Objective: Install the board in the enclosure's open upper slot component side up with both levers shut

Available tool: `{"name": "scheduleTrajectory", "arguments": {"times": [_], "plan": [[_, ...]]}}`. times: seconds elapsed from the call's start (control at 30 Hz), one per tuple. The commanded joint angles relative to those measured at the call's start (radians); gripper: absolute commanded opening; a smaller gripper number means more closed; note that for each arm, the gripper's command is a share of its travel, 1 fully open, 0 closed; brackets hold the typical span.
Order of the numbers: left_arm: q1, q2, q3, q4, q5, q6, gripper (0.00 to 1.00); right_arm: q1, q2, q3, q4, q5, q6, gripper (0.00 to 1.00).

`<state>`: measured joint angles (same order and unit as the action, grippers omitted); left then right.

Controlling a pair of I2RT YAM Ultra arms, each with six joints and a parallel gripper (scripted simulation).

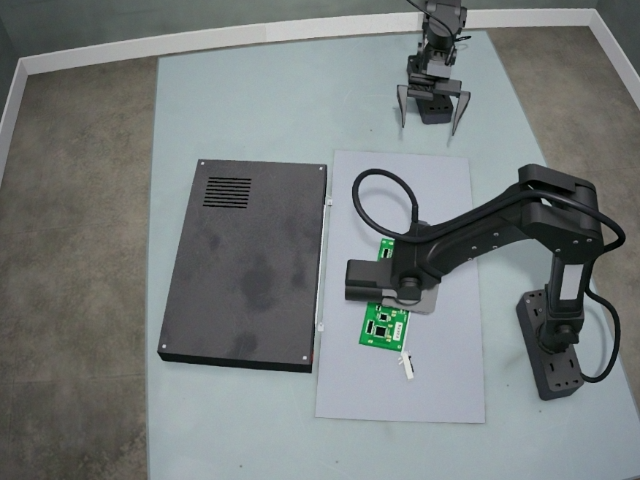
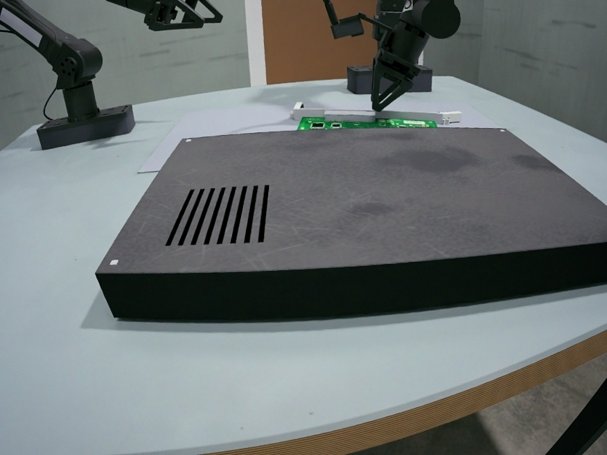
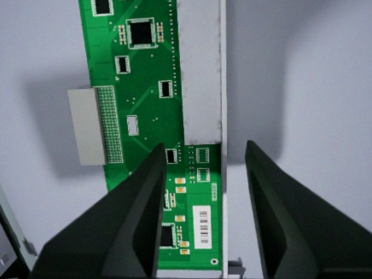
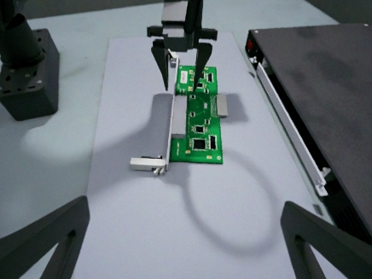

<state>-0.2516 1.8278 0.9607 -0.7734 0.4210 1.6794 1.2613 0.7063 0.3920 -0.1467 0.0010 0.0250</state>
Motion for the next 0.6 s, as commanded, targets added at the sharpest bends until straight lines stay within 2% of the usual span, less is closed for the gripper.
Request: {"name": "scheduleTrajectory", "arguments": {"times": [0.0, 0.57], "plan": [[-0.011, -0.024, -0.009, 0.001, 0.021, -0.010, 0.47, 0.009, -0.023, 0.006, -0.025, -0.015, 0.005, 1.00], [-0.054, 0.028, -0.053, 0.109, 0.023, -0.057, 0.47, 0.009, -0.024, 0.006, -0.026, -0.015, 0.005, 1.00]]}}
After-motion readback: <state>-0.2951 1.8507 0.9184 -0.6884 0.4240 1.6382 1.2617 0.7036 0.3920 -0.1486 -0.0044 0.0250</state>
